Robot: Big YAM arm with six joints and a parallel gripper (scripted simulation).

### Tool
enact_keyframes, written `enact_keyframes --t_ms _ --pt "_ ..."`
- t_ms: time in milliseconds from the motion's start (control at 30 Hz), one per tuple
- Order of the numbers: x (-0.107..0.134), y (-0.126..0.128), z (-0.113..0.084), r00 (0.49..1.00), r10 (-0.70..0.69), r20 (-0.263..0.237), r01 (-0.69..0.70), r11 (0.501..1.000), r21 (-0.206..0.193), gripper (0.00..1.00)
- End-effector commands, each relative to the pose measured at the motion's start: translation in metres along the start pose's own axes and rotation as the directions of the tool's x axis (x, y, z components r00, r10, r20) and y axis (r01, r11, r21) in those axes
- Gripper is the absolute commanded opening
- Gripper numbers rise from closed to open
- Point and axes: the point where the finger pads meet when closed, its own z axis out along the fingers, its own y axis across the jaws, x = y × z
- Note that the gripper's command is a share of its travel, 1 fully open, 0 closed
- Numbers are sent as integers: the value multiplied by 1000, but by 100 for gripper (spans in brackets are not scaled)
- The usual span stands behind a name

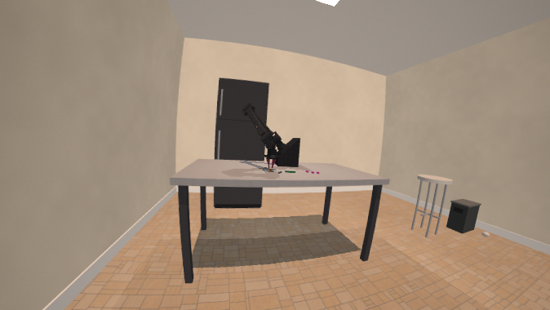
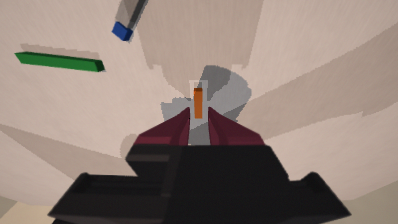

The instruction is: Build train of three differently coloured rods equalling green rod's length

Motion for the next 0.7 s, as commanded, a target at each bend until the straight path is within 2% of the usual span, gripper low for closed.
enact_keyframes --t_ms 0,233,267,467,667 --pt "-8 -7 4 1000 7 8 -7 1000 2 23" --pt "-3 -3 11 1000 -1 0 1 1000 -1 23" --pt "-4 -8 8 1000 10 12 -10 1000 4 23" --pt "0 -2 18 1000 -5 -3 5 1000 -2 23" --pt "-5 -5 15 1000 -1 7 1 1000 1 23"
